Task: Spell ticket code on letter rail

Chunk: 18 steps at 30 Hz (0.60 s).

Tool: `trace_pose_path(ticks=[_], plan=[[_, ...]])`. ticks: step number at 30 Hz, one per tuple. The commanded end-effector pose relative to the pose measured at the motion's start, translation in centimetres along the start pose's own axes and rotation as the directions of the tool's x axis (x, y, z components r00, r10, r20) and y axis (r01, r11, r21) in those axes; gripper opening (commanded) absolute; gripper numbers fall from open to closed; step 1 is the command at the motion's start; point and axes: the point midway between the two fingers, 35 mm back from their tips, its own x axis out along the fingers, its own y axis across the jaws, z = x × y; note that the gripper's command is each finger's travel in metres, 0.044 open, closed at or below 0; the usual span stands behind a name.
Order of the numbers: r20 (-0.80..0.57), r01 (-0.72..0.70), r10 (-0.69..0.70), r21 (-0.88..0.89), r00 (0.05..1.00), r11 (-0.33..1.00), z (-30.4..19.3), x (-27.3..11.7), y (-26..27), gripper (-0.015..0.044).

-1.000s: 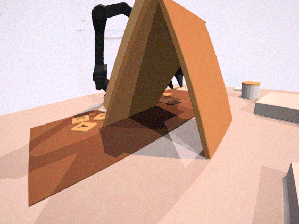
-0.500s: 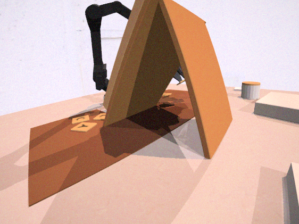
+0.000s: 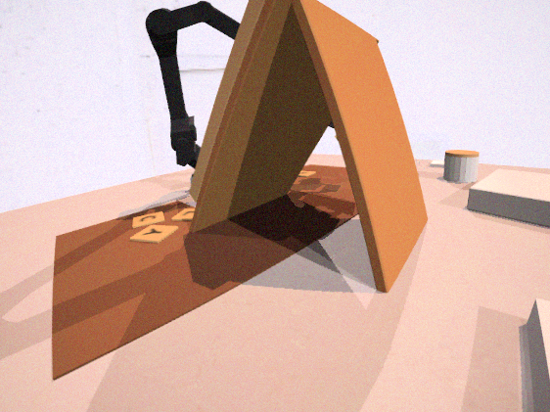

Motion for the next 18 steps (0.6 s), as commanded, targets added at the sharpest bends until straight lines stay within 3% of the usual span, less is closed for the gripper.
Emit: trace_pose_path(ticks=[1,10,18], plan=[[0.044,0.033,-0.039,0.125,0.998,0.992,0.6,-0.6,-0.7,0.0],[0.128,0.06,-0.12,0.396,0.985,0.916,2.1,-2.0,-2.4,0.0],[0.133,0.06,-0.126,0.415,0.983,0.908,2.1,-2.1,-2.5,0.0]])
